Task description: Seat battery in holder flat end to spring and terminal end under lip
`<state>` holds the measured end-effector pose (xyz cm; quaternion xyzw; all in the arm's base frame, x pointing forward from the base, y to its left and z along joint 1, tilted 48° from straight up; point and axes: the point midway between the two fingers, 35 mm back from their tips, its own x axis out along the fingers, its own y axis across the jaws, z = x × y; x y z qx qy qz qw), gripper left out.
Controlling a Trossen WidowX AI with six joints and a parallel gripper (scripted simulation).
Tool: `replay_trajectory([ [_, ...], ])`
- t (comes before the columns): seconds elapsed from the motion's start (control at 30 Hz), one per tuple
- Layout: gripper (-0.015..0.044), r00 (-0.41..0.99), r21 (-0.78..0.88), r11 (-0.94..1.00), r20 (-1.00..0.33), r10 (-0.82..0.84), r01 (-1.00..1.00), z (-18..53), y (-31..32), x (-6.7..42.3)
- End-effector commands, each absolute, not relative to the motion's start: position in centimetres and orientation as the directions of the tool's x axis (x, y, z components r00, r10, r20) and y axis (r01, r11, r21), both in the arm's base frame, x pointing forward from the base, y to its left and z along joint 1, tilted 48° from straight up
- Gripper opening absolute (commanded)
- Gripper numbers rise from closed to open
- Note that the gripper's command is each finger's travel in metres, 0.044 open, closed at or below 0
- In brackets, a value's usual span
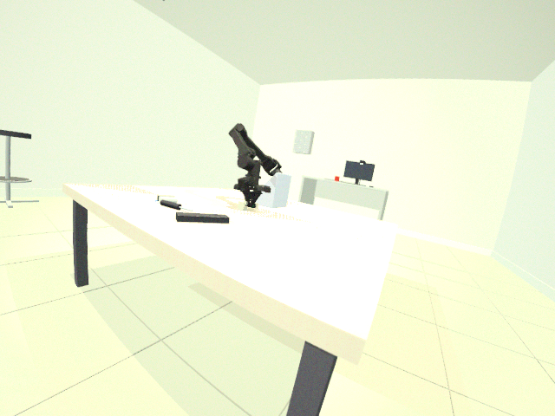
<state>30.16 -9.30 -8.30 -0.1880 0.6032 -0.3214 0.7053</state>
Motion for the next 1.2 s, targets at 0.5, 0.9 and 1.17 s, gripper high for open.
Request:
replay_trajectory([
  [0.5,0.0079,-0.064,-0.651,0.724,-0.752,-0.656,0.231,-8.42,-10.02,29.57],
  [0.9,0.0079,-0.12,-0.648,0.724,-0.759,-0.64,0.236,-8.21,-10.29,29.74],
  [1.17,0.0079,-0.125,-0.647,0.725,-0.76,-0.637,0.237,-8.09,-10.38,30.11],
])
